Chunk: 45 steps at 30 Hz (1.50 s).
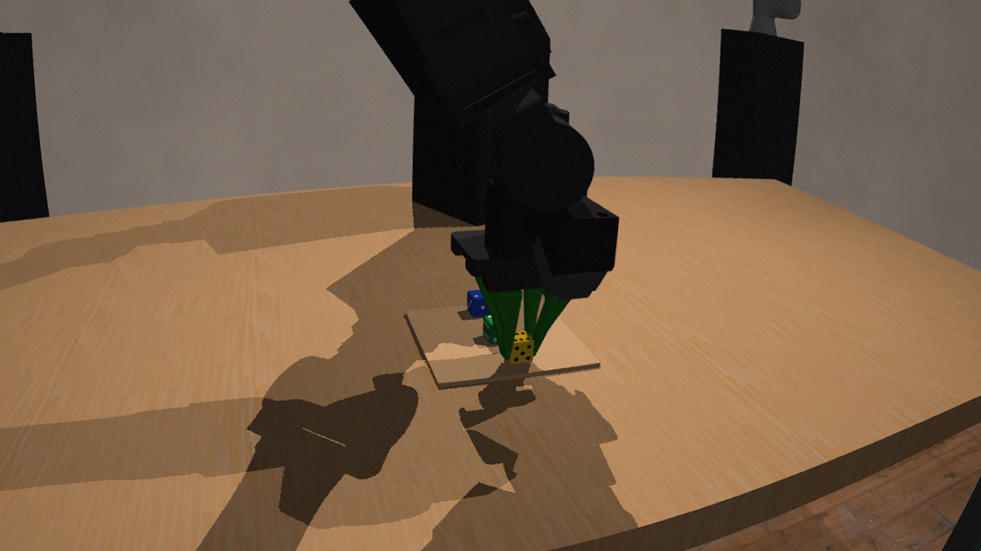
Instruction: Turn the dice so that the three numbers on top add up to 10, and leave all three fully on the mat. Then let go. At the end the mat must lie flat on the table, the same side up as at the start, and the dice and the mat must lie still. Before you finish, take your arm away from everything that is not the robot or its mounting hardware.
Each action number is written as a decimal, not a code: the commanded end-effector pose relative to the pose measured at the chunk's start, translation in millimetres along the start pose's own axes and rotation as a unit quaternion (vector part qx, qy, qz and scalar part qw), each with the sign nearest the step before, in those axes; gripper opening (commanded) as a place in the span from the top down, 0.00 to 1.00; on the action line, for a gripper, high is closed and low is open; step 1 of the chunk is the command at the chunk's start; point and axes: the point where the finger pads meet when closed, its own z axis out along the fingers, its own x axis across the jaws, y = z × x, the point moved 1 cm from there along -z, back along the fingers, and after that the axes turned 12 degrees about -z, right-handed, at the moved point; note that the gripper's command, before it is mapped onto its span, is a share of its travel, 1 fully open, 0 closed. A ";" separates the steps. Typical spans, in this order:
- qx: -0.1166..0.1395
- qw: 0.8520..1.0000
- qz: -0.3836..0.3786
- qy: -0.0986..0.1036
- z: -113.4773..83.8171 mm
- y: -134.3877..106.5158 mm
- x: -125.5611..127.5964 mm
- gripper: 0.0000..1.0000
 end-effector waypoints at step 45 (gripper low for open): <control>-0.018 1.000 -0.004 -0.005 -9.9 17.5 -9.7 0.85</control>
